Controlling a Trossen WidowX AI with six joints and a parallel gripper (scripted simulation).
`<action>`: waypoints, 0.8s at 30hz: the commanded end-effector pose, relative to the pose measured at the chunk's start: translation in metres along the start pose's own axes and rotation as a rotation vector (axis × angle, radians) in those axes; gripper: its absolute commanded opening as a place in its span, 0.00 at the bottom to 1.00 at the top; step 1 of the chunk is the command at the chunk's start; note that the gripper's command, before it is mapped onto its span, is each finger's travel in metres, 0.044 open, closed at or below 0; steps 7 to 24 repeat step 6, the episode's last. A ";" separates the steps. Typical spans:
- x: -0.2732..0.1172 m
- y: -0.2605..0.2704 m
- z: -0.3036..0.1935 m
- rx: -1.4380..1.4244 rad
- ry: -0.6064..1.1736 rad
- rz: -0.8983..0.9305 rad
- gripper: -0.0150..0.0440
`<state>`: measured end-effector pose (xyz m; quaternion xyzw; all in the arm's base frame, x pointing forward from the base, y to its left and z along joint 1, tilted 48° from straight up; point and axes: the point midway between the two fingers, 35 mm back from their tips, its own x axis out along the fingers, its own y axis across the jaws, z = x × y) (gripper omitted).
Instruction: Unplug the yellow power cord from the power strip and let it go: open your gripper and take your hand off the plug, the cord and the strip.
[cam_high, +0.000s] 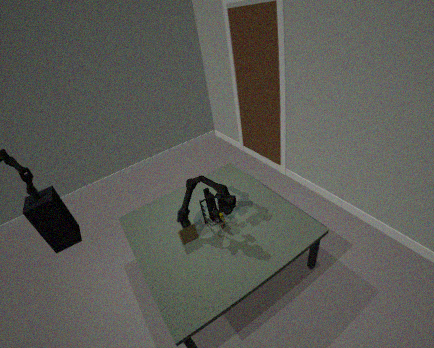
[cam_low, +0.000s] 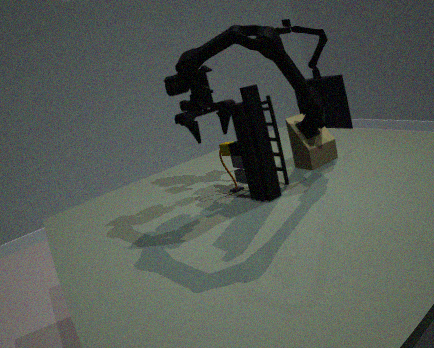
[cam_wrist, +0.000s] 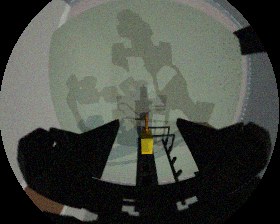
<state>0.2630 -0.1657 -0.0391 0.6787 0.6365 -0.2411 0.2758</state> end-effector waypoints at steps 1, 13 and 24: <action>-0.001 0.000 0.001 -0.004 -0.002 -0.002 1.00; -0.001 0.000 0.001 -0.004 -0.002 -0.002 1.00; -0.001 0.000 0.001 -0.004 -0.002 -0.002 1.00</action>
